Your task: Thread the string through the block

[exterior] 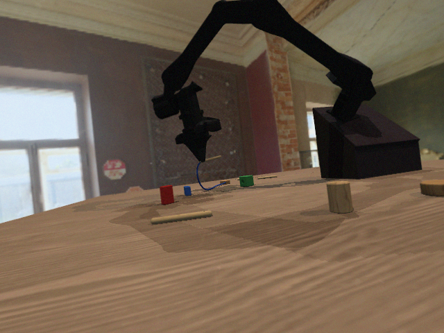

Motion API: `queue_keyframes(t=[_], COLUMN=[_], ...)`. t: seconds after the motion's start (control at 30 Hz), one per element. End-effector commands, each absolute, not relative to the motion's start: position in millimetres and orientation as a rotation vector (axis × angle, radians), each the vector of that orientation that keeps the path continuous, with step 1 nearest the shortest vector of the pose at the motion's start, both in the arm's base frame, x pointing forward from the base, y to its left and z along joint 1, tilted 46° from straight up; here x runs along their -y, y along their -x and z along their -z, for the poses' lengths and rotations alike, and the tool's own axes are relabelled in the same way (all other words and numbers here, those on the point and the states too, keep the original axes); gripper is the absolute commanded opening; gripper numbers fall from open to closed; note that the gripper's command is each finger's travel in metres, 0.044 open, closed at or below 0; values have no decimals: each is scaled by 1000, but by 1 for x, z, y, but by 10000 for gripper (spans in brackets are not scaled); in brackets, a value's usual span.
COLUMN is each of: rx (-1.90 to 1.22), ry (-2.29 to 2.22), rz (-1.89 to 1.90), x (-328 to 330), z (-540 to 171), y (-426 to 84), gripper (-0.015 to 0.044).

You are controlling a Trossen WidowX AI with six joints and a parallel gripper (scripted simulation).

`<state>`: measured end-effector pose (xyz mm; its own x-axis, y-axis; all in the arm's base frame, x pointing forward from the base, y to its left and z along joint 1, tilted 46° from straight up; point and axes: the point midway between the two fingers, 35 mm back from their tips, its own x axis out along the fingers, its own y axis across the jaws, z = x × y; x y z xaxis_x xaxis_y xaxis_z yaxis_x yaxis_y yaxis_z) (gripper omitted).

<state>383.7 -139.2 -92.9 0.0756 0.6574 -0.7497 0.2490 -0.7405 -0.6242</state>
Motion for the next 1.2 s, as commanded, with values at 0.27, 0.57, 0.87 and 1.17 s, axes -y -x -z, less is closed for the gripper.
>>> queue_keyframes(t=[0.27, 0.57, 0.87, 1.17], rx=[880, 870, 866, 866], ry=[2074, 2103, 2118, 2120], rz=[-1623, -1561, -1525, -1524], x=[129, 121, 116, 117], z=[101, 109, 113, 110], y=[-383, -381, -380, -391], gripper=[0, 0, 0, 0])
